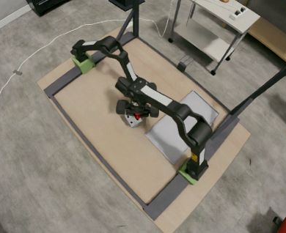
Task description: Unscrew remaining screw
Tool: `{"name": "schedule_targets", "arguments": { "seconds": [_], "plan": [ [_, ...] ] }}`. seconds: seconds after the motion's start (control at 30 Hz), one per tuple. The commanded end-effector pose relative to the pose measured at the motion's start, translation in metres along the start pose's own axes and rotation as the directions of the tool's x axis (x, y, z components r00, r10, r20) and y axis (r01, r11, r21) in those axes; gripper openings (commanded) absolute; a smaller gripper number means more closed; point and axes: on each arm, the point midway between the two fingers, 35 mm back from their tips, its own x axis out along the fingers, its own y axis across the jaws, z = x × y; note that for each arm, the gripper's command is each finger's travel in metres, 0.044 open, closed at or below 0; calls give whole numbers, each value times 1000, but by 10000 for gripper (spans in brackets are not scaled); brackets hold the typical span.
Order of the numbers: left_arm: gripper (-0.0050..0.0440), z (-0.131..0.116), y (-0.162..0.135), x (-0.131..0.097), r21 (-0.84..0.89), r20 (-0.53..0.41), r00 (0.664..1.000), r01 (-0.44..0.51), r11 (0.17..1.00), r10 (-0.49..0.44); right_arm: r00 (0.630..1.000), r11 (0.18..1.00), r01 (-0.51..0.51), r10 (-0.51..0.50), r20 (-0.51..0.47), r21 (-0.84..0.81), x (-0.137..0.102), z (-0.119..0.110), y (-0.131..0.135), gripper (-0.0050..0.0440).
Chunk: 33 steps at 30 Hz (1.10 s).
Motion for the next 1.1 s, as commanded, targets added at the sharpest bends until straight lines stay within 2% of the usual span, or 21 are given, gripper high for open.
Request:
{"name": "schedule_targets", "arguments": {
  "seconds": [0.0,1.07],
  "plan": [
    [130,1,4,-9,-9,15,1000,-25,1000,25,1000,999,-3,3,11,36,1,15,6,245],
    [130,1,5,-5,-11,14,1000,-9,1000,9,1000,999,-3,3,11,36,1,15,6,245]
  ]
}}
